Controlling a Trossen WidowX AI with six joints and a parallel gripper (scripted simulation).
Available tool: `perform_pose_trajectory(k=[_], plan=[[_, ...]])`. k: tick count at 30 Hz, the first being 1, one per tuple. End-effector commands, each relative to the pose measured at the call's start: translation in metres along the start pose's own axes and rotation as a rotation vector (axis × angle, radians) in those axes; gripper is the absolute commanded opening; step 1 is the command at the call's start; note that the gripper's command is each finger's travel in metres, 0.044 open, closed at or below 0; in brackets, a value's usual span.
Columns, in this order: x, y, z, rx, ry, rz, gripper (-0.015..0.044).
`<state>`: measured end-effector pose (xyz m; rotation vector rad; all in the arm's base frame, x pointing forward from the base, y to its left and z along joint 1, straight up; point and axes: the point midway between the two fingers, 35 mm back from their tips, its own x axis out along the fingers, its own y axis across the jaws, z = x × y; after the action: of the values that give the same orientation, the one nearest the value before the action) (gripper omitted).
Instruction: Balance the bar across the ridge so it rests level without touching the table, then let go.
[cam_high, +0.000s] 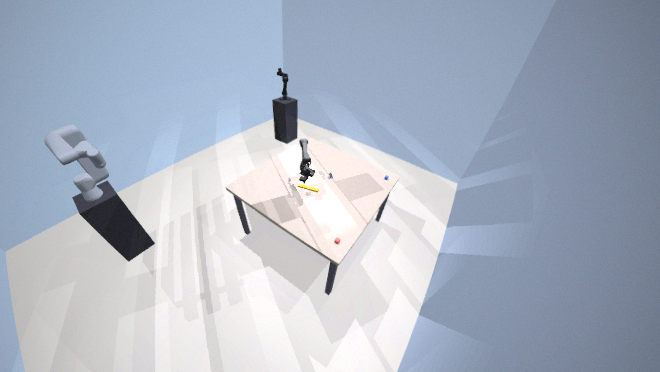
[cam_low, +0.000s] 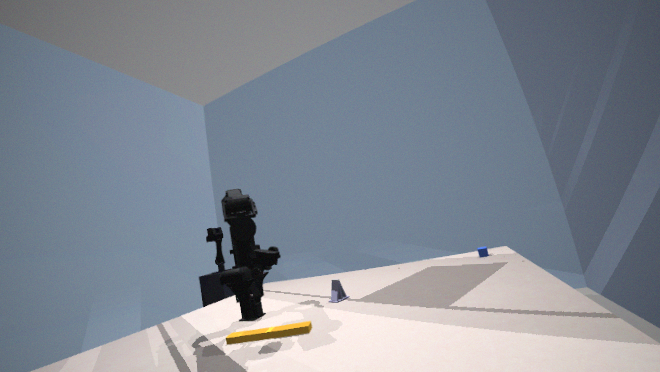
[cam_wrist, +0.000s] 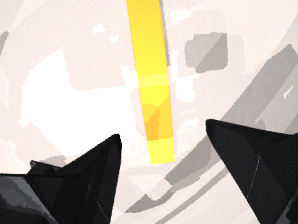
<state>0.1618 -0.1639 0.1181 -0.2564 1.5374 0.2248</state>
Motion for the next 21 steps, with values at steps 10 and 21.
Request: perform_pose_trajectory(k=[10,21], plan=[[0.047,0.0,-0.004,0.018,0.007,0.004,0.0315],[0.053,0.0,-0.004,0.018,0.007,0.004,0.0315]])
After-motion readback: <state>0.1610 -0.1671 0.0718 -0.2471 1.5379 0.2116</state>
